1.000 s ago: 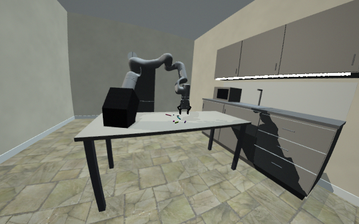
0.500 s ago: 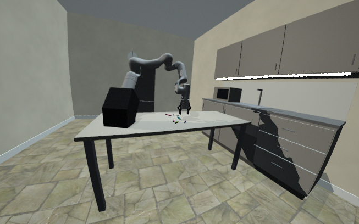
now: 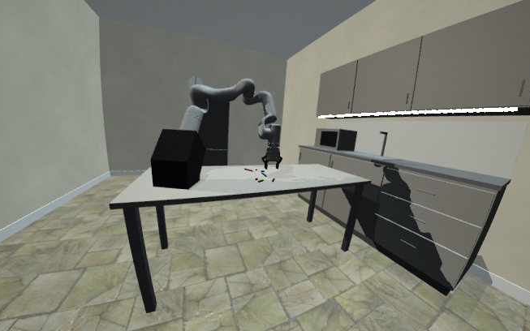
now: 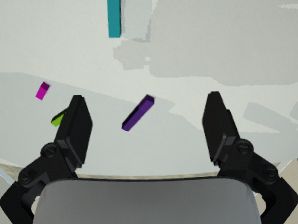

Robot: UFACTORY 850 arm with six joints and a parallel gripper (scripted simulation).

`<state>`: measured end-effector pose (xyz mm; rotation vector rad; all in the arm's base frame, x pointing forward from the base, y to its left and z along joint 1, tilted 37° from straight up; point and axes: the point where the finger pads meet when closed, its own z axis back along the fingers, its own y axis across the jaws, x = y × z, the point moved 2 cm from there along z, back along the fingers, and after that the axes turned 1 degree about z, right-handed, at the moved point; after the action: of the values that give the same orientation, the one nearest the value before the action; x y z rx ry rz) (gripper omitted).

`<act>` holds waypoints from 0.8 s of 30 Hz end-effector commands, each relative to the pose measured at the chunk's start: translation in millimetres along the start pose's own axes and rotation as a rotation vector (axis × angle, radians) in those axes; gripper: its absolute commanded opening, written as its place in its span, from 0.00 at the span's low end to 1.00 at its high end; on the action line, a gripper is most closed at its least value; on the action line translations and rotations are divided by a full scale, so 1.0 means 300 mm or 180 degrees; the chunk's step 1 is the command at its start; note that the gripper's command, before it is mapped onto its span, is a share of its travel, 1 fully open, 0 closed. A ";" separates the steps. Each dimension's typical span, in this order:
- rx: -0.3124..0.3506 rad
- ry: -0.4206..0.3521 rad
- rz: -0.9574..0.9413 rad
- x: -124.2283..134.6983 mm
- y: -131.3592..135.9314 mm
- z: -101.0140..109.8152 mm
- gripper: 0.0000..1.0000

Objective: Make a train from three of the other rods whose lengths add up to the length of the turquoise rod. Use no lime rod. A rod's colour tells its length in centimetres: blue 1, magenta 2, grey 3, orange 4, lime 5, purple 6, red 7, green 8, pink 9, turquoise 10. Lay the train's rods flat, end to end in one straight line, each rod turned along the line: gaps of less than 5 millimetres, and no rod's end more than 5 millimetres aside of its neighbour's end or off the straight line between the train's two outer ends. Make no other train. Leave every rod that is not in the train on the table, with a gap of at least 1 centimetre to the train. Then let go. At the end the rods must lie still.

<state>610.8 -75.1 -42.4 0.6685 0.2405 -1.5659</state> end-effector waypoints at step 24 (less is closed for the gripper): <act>0.0011 -0.0002 -0.2183 -0.214 0.010 0.003 1.00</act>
<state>611.4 -31.1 -13.3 0.6515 0.4421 -2.0960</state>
